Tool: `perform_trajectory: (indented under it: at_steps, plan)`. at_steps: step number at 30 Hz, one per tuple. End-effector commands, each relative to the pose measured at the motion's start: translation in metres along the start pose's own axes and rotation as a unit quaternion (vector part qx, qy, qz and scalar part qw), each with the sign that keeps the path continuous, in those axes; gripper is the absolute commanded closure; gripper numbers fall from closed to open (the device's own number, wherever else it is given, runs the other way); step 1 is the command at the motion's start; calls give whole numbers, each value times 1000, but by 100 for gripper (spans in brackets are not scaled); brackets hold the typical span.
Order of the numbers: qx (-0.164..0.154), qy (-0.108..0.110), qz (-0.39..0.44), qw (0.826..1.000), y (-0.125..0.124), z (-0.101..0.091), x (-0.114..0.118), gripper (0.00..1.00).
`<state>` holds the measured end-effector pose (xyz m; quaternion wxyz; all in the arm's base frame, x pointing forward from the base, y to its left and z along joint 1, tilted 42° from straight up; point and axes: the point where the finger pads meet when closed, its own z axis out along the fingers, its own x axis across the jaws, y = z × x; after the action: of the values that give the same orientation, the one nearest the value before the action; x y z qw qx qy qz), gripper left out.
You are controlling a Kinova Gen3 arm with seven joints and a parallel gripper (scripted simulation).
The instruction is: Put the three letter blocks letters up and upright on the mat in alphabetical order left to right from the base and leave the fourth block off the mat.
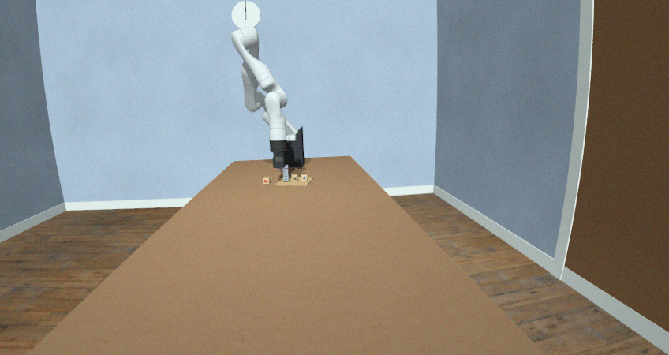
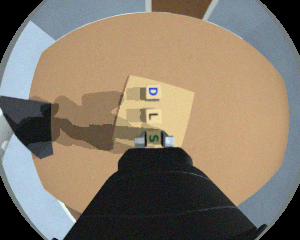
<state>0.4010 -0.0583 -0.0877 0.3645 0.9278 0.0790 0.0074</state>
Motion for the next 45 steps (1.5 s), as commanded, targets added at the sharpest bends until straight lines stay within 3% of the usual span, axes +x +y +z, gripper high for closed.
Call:
perform_trajectory:
  at_steps: [1, 5, 6, 8, 9, 14, 18, 33, 39, 45]
  plan:
    - [2, 2, 0, 1000, -1, 0, 3, 51]
    - [2, 2, 0, 1000, -1, 0, 3, 51]
    - [2, 2, 0, 1000, -1, 0, 3, 45]
    - [2, 2, 0, 1000, -1, 0, 3, 45]
    - [2, 2, 0, 1000, -1, 0, 3, 39]
    - [2, 2, 0, 1000, -1, 0, 3, 33]
    - [2, 2, 0, 1000, -1, 0, 3, 21]
    - [2, 2, 0, 1000, -1, -3, 3, 21]
    - [2, 2, 0, 1000, -1, -14, 3, 21]
    - [2, 2, 0, 1000, -1, -44, 3, 21]
